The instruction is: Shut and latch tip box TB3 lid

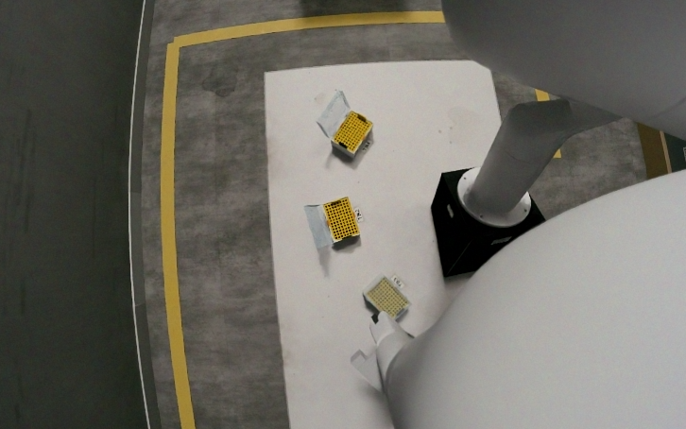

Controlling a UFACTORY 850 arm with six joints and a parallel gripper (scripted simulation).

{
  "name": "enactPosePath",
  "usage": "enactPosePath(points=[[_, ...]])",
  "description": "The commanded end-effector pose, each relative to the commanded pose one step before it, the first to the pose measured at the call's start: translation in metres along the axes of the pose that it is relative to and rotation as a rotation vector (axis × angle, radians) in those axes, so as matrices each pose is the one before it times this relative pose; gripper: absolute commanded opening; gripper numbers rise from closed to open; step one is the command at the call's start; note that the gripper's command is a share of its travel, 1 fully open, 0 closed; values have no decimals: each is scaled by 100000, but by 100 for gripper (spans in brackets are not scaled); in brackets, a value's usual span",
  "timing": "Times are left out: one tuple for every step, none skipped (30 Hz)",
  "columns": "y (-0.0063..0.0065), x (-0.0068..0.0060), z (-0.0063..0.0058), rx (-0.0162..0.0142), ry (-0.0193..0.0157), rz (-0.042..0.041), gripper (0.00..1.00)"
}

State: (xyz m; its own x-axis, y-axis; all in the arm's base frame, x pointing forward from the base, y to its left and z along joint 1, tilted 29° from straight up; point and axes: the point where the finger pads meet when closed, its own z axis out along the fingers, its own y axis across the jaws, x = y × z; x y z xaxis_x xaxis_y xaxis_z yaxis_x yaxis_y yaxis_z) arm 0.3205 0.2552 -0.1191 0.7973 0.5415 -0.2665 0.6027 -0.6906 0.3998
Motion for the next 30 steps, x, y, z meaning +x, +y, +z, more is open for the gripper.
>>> enactPosePath(points=[[-15, 87, -77, 47, 181, 34, 0], [0, 0, 0, 0, 0, 0, 0], [0, 0, 0, 0, 0, 0, 0], [0, 0, 0, 0, 0, 0, 0], [0, 0, 0, 0, 0, 0, 0], [0, 0, 0, 0, 0, 0, 0], [0, 0, 0, 0, 0, 0, 0], [-1, -180, 184, 3, 3, 4, 0], [-1, -184, 191, 0, -2, 0, 0], [-1, -184, 191, 0, -2, -1, 0], [0, -184, 191, 0, -2, 0, 0], [2, -191, 197, -2, 4, 1, 0], [0, -186, 192, 0, -1, 0, 0], [0, -186, 192, 0, -1, 0, 0], [0, -186, 192, 0, -1, 0, 0], [0, -186, 192, 0, -1, 0, 0], [0, -186, 192, 0, -1, 0, 0], [0, -186, 192, 0, -1, 0, 0], [0, -186, 192, 0, -1, 0, 0], [0, -186, 192, 0, -1, 0, 0], [0, -186, 192, 0, -1, 0, 0], [0, 0, 0, 0, 0, 0, 0], [0, 0, 0, 0, 0, 0, 0], [0, -186, 193, 0, 0, 0, 0], [0, -186, 192, 0, -1, 0, 0], [0, -185, 192, 0, -1, 0, 0], [0, -185, 192, 0, -1, 0, 0], [0, -185, 192, 0, -1, 0, 0], [0, -185, 192, 0, -1, 0, 0], [0, -185, 192, 0, -1, 0, 0]])
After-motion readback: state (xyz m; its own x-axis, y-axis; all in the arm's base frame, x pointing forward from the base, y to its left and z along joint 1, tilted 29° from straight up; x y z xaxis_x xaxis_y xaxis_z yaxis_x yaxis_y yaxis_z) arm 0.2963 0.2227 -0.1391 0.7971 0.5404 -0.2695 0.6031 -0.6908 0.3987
